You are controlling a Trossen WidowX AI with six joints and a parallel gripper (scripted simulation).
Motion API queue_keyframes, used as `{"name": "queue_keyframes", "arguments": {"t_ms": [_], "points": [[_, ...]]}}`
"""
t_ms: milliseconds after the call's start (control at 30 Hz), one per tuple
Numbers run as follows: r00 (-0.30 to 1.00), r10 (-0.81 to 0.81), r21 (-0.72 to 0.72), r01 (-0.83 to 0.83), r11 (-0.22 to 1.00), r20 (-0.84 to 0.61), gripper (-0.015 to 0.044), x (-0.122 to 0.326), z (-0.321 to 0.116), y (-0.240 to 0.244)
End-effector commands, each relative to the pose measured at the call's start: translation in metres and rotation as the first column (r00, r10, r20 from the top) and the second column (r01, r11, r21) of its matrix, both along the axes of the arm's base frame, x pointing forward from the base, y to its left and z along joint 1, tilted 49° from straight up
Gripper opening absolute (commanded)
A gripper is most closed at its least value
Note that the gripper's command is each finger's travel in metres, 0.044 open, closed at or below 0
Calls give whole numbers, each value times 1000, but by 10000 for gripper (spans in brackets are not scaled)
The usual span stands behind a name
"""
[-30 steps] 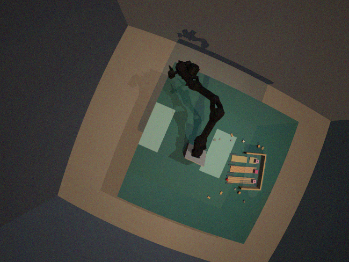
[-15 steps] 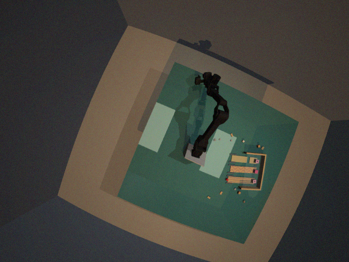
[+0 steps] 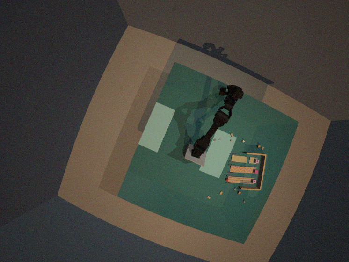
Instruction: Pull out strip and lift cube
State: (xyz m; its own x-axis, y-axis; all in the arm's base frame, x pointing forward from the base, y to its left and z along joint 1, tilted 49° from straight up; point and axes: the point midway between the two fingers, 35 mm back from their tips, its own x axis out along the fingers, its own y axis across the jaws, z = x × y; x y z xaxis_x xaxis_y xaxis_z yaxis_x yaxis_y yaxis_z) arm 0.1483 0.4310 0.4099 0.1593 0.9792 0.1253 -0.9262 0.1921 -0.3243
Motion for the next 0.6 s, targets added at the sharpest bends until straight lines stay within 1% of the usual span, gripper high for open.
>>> {"name": "queue_keyframes", "arguments": {"t_ms": [0, 133, 300, 433, 567], "points": [[997, -73, -42, 72, 996, -18, 400, 42, -22, -17], [984, -166, -78, 161, 984, -69, 400, 93, -47, -45], [938, -300, -128, 280, 951, -174, 400, 158, -86, -98], [877, -396, -165, 363, 917, -271, 400, 198, -120, -147], [790, -480, -198, 438, 877, -380, 400, 229, -157, -203]]}}
